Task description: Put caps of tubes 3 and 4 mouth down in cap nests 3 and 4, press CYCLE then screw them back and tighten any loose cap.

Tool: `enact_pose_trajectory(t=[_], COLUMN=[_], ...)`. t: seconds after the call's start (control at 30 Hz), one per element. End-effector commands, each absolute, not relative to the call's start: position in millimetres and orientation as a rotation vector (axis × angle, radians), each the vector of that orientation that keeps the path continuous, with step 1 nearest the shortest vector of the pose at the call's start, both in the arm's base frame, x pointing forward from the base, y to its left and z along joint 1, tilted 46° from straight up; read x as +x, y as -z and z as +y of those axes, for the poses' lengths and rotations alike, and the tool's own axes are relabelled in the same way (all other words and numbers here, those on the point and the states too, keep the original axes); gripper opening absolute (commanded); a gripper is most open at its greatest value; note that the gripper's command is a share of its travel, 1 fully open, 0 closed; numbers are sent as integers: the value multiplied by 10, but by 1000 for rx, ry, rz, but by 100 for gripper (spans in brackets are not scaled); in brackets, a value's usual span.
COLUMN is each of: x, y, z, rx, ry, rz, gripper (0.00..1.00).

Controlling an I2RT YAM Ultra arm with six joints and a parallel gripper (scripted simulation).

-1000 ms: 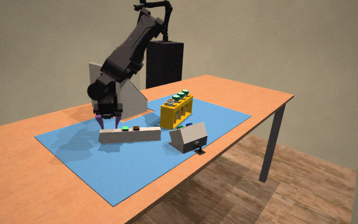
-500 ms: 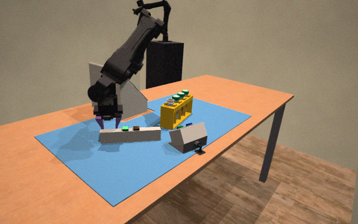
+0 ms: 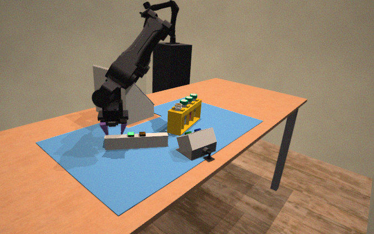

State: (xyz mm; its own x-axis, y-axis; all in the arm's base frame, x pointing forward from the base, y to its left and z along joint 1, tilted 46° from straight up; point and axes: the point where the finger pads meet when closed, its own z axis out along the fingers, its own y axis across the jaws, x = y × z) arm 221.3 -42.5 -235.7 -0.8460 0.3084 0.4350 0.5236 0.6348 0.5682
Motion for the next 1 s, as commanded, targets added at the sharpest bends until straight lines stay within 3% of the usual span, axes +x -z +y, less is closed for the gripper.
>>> enact_pose_trajectory(t=[0.0,0.2,0.23,0.97], x=[2240,2237,2237,2264], y=[2349,2351,2351,2140], z=[-453,-447,-447,-659], rx=[-679,-679,-679,-679], ry=[1027,1027,1027,1027], rz=[-2570,-2570,-2570,-2571], gripper=[47,47,0,0])
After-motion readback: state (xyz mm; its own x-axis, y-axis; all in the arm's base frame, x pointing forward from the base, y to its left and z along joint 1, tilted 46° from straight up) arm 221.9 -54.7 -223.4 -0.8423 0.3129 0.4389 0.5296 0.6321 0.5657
